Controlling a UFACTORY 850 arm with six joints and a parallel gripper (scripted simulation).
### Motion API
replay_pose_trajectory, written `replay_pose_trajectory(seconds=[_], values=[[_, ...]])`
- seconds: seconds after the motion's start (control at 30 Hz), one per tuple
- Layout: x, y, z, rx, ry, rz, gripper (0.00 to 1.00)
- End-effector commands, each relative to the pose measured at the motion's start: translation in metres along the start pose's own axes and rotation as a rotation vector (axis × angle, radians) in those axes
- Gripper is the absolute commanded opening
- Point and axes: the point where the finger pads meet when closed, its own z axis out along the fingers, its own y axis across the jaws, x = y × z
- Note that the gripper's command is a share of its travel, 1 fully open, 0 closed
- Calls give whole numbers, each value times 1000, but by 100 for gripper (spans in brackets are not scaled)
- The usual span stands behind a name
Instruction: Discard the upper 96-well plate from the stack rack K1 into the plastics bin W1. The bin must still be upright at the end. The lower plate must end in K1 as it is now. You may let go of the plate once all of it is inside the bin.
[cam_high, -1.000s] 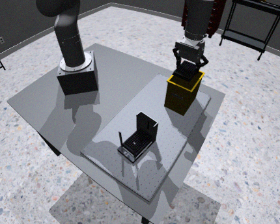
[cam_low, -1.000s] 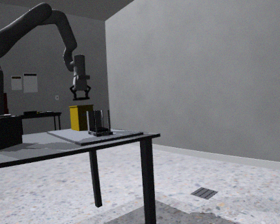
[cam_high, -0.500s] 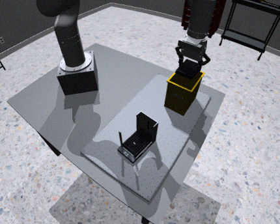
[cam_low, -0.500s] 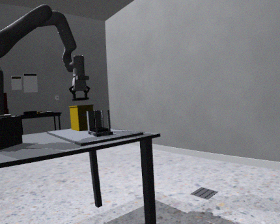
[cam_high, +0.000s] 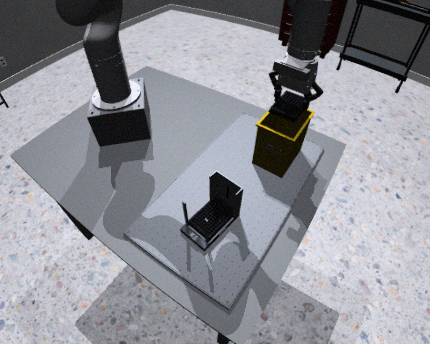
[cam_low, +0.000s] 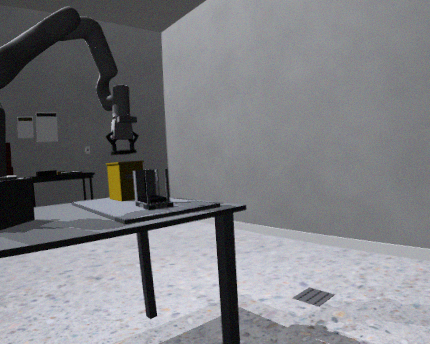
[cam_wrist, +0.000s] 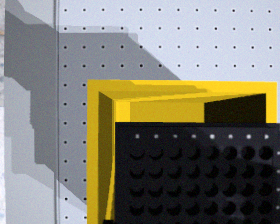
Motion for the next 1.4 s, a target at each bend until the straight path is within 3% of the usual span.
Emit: replay_pose_trajectory(seconds=[0.0,0.47,1.37], values=[[0,-1,-1,2,-1,0,0],[0,-1,2,2,-1,0,0],[0,-1,44,2,-1,0,0]])
